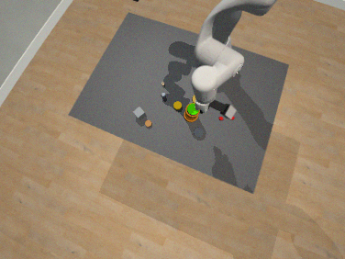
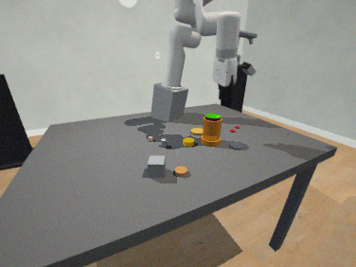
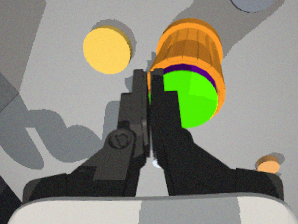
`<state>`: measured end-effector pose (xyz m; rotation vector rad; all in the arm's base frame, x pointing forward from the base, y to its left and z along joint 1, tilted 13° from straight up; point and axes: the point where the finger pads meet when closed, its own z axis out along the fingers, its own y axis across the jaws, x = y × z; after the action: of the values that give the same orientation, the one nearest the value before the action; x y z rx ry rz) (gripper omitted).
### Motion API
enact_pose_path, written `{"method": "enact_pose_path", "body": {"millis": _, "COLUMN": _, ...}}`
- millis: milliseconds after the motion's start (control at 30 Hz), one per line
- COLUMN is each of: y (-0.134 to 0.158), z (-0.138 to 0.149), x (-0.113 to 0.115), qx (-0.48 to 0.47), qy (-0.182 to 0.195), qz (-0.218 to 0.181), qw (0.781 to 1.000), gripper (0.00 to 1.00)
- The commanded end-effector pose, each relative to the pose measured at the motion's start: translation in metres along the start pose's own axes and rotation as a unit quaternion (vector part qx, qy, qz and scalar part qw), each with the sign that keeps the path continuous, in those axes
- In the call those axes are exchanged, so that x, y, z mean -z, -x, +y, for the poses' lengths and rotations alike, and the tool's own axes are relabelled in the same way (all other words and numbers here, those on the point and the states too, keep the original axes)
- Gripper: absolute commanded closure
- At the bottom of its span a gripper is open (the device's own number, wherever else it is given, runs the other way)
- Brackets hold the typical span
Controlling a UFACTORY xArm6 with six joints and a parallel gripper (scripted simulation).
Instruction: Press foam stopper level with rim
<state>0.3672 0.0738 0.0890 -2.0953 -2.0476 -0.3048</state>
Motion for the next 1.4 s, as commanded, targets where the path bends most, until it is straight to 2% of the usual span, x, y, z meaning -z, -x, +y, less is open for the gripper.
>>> {"method": "enact_pose_path", "body": {"millis": 0, "y": 0.024, "z": 0.009, "x": -0.01, "qx": 0.014, "qy": 0.044, "qz": -0.04, "qw": 0.998, "gripper": 1.0}}
{"method": "enact_pose_path", "body": {"millis": 367, "y": 0.054, "z": 0.017, "x": -0.022, "qx": 0.034, "qy": 0.09, "qz": -0.087, "qw": 0.991, "gripper": 1.0}}
{"method": "enact_pose_path", "body": {"millis": 1367, "y": 0.054, "z": 0.017, "x": -0.022, "qx": 0.035, "qy": 0.091, "qz": -0.088, "qw": 0.991, "gripper": 1.0}}
